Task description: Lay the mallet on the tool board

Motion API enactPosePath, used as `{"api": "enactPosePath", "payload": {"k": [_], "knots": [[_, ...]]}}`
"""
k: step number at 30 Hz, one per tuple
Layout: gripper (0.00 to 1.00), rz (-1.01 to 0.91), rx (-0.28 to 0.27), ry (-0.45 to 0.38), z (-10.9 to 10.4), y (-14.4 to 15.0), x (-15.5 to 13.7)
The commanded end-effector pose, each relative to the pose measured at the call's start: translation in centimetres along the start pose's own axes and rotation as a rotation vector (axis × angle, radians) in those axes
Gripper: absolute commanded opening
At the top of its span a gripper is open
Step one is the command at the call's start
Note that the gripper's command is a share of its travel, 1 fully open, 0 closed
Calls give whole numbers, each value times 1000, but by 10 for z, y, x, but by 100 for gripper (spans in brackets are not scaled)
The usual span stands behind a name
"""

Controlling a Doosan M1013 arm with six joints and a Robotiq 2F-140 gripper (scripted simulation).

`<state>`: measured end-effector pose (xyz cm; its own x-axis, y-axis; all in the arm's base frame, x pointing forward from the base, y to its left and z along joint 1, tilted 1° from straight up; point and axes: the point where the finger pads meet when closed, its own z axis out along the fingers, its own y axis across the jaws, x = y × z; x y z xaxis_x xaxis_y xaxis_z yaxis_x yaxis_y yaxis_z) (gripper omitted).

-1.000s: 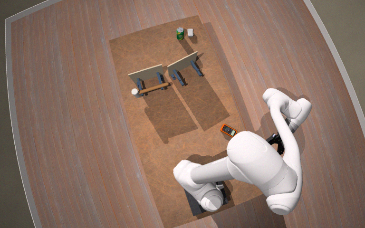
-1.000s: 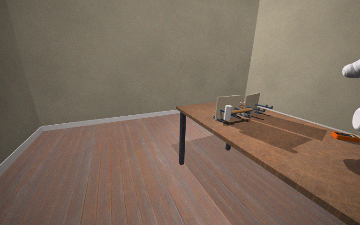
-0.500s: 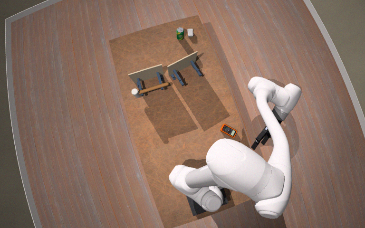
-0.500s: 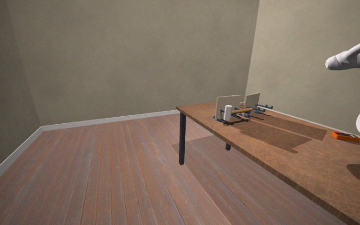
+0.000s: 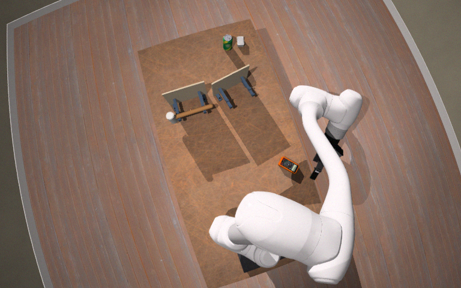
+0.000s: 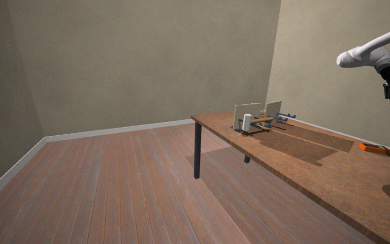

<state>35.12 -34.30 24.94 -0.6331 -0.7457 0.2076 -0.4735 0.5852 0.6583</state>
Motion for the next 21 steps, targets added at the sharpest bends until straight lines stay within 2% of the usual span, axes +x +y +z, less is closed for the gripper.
{"api": "enactPosePath", "payload": {"k": [1, 14, 16, 17, 21], "knots": [[100, -155, 62, 14, -12, -5, -26], [100, -637, 229, 101, -45, -8, -112], [100, -637, 229, 101, -45, -8, -112], [100, -747, 264, 127, -53, -7, -133], [100, -874, 303, 161, -61, -4, -157]]}}
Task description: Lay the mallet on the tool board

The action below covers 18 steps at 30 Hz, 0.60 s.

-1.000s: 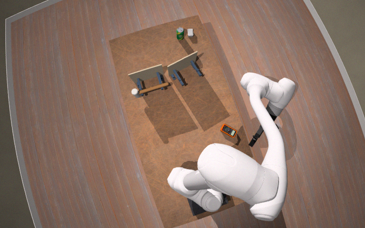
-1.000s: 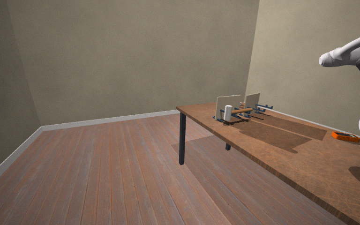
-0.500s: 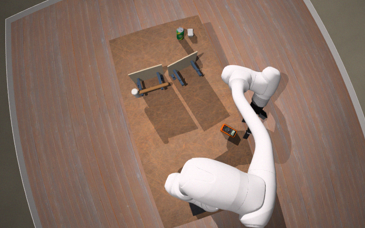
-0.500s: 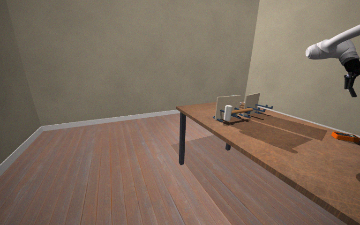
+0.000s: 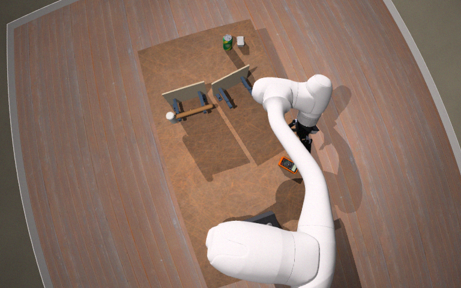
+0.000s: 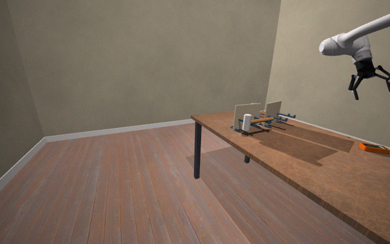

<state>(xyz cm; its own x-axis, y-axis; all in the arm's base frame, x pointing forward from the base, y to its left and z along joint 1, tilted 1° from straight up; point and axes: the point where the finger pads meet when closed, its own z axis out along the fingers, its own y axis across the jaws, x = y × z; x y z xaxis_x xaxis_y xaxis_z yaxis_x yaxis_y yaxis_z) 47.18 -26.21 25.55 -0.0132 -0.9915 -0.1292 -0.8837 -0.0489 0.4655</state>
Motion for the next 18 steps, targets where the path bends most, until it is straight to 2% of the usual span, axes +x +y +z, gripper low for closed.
{"api": "enactPosePath", "payload": {"k": [1, 10, 12, 13, 18], "knots": [[100, -158, 46, 35, -12, -20, -21], [100, -503, 128, 127, -37, -60, -74], [100, -503, 128, 127, -37, -60, -74], [100, -615, 150, 159, -45, -72, -92], [100, -783, 182, 211, -57, -89, -122]]}}
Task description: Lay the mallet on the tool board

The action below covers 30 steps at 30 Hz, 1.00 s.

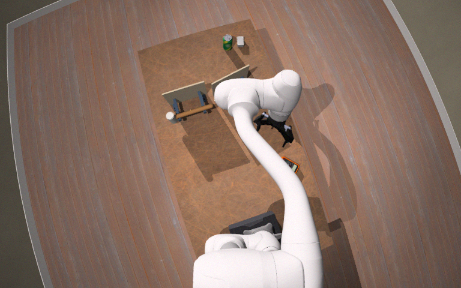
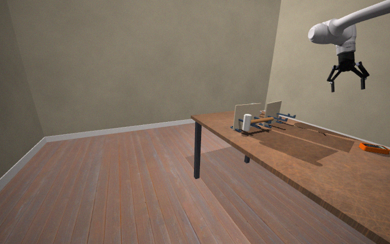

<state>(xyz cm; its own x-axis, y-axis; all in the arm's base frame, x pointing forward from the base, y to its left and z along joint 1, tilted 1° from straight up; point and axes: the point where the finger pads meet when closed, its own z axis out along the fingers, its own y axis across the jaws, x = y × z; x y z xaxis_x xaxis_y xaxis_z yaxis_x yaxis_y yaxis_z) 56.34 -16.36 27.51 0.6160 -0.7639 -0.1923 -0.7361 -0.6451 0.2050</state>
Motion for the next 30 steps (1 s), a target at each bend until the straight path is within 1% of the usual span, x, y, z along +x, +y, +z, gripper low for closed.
{"api": "enactPosePath", "payload": {"k": [1, 9, 11, 12, 14, 21, 26, 28, 29, 30], "knots": [[100, -159, 31, 45, -12, -30, -9], [100, -468, 74, 140, -35, -88, -35], [100, -468, 74, 140, -35, -88, -35], [100, -581, 86, 176, -44, -109, -47], [100, -630, 91, 193, -48, -118, -52], [100, -899, 105, 276, -66, -167, -79], [100, -1104, 76, 291, -57, -214, -72], [100, -1104, 76, 291, -57, -214, -72], [100, -1214, 60, 299, -51, -240, -69], [100, -1243, 55, 301, -49, -247, -69]]}}
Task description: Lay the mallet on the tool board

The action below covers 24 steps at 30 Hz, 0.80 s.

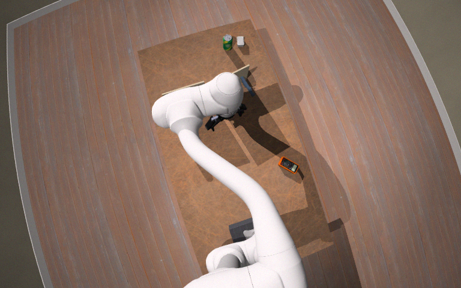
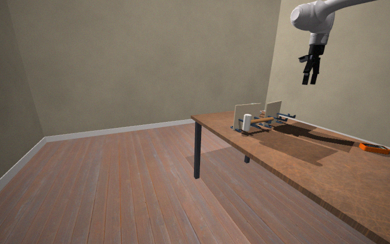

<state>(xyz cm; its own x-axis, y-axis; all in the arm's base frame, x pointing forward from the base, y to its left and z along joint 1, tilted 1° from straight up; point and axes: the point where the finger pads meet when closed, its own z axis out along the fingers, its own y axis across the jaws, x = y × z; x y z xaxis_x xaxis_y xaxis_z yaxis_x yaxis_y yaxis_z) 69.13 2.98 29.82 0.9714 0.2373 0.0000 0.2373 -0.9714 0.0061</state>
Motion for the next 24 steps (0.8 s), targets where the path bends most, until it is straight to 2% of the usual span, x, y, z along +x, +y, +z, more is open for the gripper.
{"api": "enactPosePath", "payload": {"k": [1, 13, 15, 17, 24], "knots": [[100, -168, 3, 1, 16, -14, 34], [100, -640, -2, 2, 74, -67, 120], [100, -640, -2, 2, 74, -67, 120], [100, -780, -3, 2, 93, -86, 144], [100, -1032, -6, 2, 131, -123, 183]]}}
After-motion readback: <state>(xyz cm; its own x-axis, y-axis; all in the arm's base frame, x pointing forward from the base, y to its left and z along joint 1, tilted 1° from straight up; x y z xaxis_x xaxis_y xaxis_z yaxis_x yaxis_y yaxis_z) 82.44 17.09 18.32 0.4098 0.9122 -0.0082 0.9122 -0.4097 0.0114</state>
